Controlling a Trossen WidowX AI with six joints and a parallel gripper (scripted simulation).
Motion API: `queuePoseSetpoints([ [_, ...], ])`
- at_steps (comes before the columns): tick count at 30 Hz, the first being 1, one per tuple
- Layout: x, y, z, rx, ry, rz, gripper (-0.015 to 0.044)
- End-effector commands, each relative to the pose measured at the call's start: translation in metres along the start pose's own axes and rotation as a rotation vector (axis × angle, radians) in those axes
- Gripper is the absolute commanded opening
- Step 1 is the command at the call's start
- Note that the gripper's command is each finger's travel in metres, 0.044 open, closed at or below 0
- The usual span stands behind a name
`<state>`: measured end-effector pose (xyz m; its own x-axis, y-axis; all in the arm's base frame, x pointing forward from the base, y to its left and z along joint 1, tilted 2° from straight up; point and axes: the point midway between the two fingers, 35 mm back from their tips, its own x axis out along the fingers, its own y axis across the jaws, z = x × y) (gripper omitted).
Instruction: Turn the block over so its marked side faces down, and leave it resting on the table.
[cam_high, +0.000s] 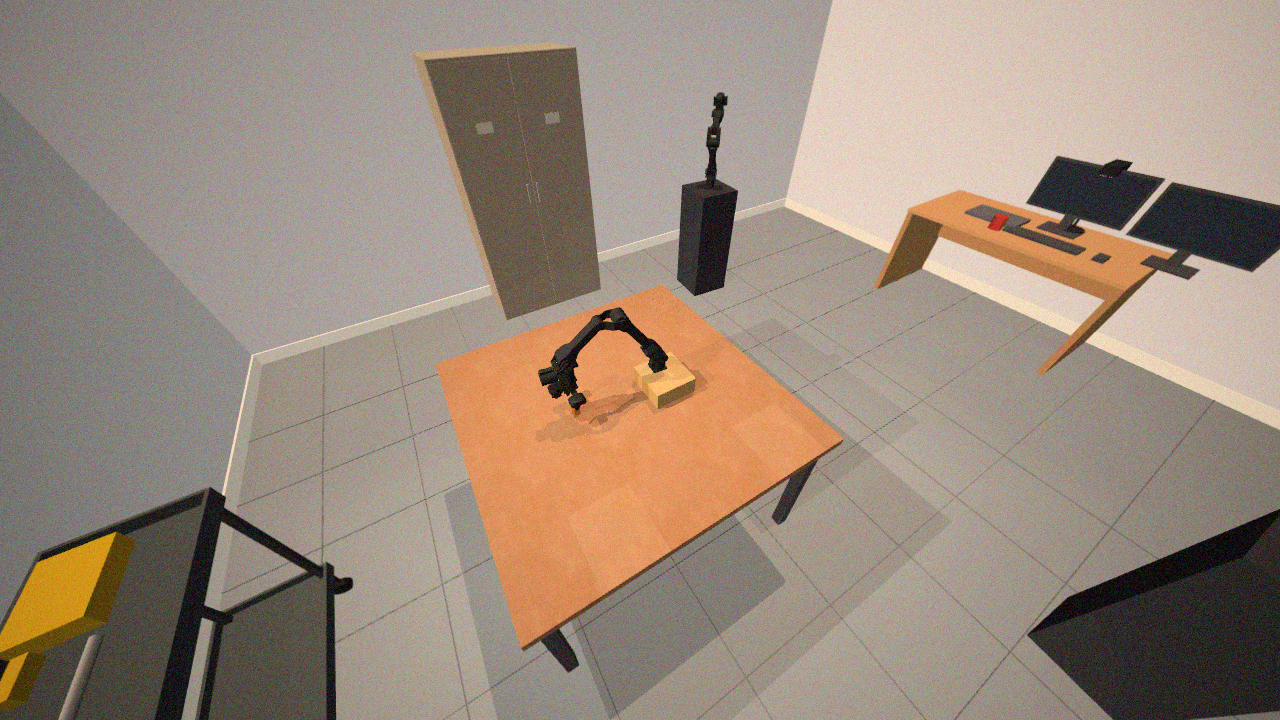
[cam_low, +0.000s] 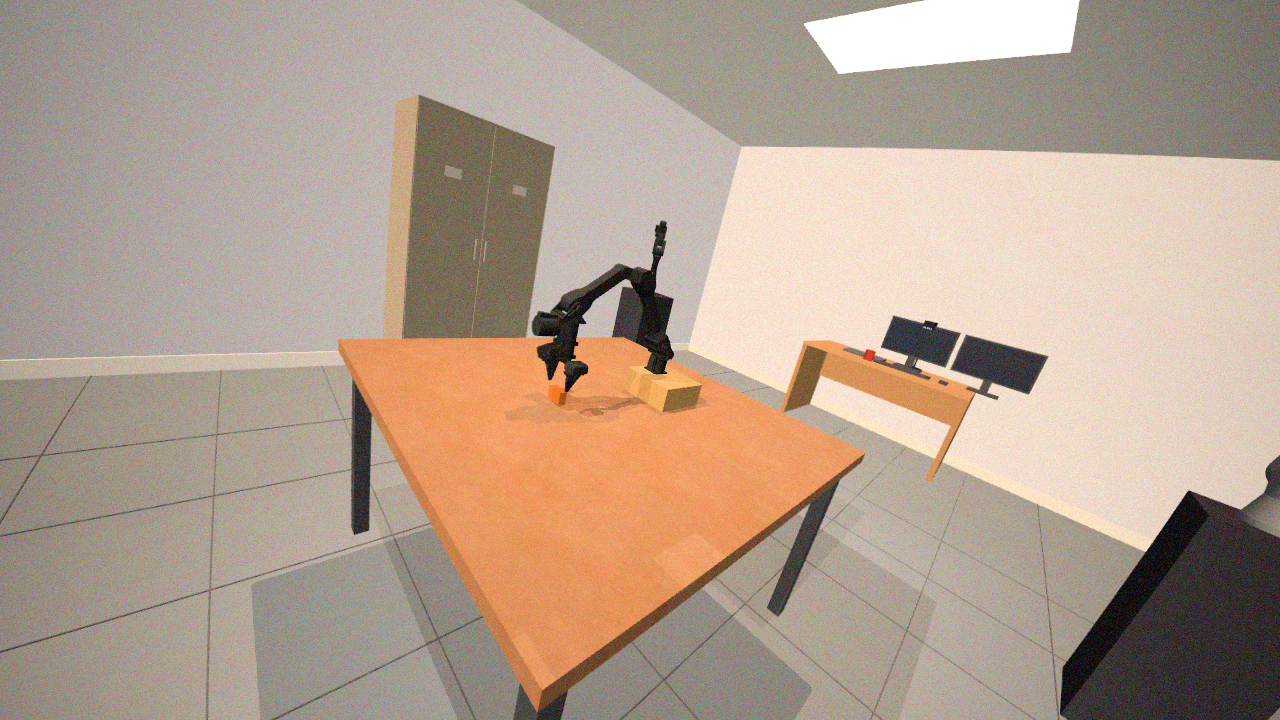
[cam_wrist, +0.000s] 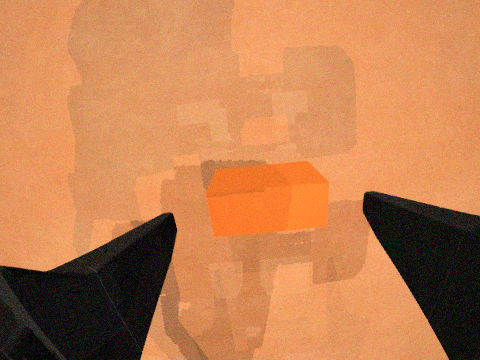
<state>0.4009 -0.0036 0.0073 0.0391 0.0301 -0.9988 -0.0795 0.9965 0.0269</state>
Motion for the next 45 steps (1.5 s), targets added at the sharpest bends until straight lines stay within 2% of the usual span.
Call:
queuePoseSetpoints([
  [1,0.009,-0.001,-0.003,0.000,0.011,-0.005,0.0440],
  [14,0.027,-0.001,-0.004,0.001,0.011,-0.005,0.0440],
  [20,0.027,-0.001,-0.004,0.001,0.011,-0.005,0.0282],
  [41,0.027,-0.001,-0.004,0.001,0.011,-0.005,0.0142],
  [45,0.008,-0.001,-0.003,0.001,0.011,-0.005,0.0037],
])
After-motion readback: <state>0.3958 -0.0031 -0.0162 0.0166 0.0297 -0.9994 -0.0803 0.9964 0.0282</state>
